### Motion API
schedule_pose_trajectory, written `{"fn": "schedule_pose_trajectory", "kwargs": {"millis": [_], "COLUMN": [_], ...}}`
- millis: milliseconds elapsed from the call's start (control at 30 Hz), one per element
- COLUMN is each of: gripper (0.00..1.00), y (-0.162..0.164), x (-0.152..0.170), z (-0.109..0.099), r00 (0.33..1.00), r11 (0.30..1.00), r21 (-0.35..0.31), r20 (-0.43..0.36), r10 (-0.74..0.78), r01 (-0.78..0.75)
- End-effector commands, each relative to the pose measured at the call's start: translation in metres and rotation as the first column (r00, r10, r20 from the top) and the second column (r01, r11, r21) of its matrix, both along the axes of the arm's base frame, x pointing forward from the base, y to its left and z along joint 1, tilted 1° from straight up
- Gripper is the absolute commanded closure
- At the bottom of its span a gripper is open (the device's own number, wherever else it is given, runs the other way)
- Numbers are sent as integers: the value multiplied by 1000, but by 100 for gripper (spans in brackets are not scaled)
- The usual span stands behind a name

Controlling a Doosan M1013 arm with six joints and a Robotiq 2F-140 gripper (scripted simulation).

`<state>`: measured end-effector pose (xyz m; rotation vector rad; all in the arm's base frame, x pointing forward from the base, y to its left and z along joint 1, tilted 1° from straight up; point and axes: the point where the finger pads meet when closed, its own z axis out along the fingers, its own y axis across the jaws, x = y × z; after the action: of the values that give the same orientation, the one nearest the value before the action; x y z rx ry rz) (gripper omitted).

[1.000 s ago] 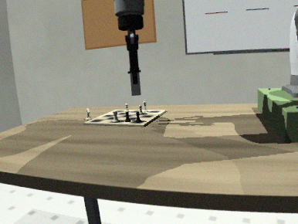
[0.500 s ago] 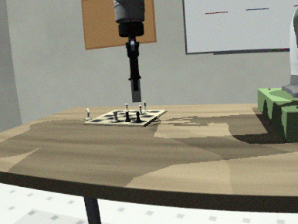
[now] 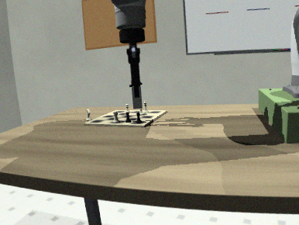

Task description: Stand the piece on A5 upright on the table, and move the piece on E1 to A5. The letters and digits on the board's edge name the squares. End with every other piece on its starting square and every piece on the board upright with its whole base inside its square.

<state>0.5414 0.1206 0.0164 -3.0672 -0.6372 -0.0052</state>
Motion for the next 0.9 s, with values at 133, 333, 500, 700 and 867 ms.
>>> {"fn": "schedule_pose_trajectory", "kwargs": {"millis": [133,333,500,700,867], "gripper": [80,80,80,80,80], "y": [0,0,0,0,0], "x": [0,0,0,0,0], "z": [-4,-6,-7,-7,-7], "r00": [1000,1000,1000,1000,1000], "r11": [1000,1000,1000,1000,1000], "r21": [0,0,0,0,0], "r20": [0,0,0,0,0], "r10": [0,0,0,0,0], "r01": [0,0,0,0,0]}}
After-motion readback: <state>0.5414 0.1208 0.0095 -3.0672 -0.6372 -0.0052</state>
